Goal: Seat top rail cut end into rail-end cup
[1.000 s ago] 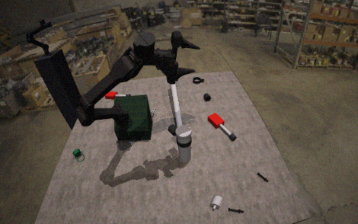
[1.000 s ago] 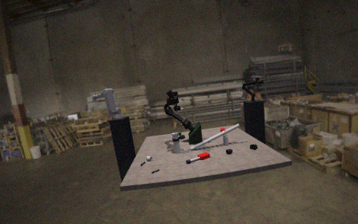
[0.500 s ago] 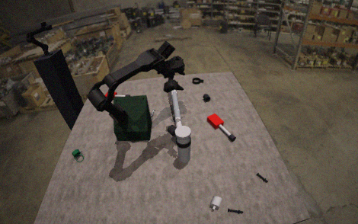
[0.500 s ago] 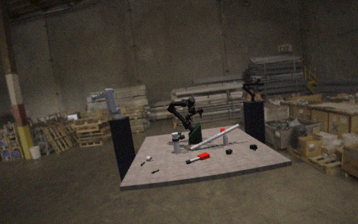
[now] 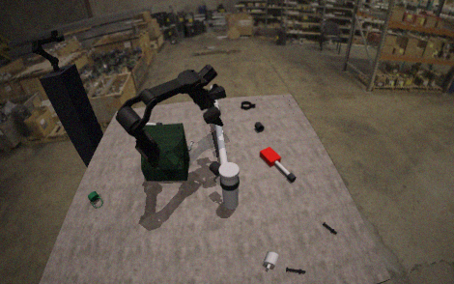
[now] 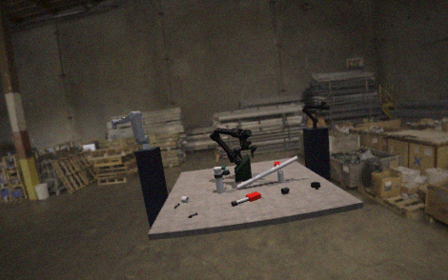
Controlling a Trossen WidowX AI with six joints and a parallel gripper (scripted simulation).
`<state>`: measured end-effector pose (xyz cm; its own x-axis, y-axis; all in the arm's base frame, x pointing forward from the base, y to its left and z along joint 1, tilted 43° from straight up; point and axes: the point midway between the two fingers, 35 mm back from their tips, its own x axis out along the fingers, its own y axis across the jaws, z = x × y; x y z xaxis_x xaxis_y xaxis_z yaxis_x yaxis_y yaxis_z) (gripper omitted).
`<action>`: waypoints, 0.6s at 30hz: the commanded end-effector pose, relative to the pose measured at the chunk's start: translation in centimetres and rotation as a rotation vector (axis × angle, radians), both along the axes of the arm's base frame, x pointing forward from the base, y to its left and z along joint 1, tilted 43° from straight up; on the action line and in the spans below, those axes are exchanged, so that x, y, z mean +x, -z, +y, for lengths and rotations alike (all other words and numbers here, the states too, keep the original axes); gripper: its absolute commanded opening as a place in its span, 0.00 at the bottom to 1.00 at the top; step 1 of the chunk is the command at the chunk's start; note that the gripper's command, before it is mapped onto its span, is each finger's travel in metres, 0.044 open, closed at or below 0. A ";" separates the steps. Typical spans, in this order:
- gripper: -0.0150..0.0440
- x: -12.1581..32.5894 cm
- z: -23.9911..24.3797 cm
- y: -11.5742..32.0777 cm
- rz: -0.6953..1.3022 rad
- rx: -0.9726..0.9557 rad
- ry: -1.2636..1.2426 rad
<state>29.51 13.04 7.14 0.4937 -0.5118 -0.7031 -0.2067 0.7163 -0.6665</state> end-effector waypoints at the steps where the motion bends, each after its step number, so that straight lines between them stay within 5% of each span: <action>1: 1.00 0.2 -1.3 -0.9 0.090 -0.052 -0.085; 18: 1.00 -1.4 -11.6 -7.9 0.724 -0.483 -1.006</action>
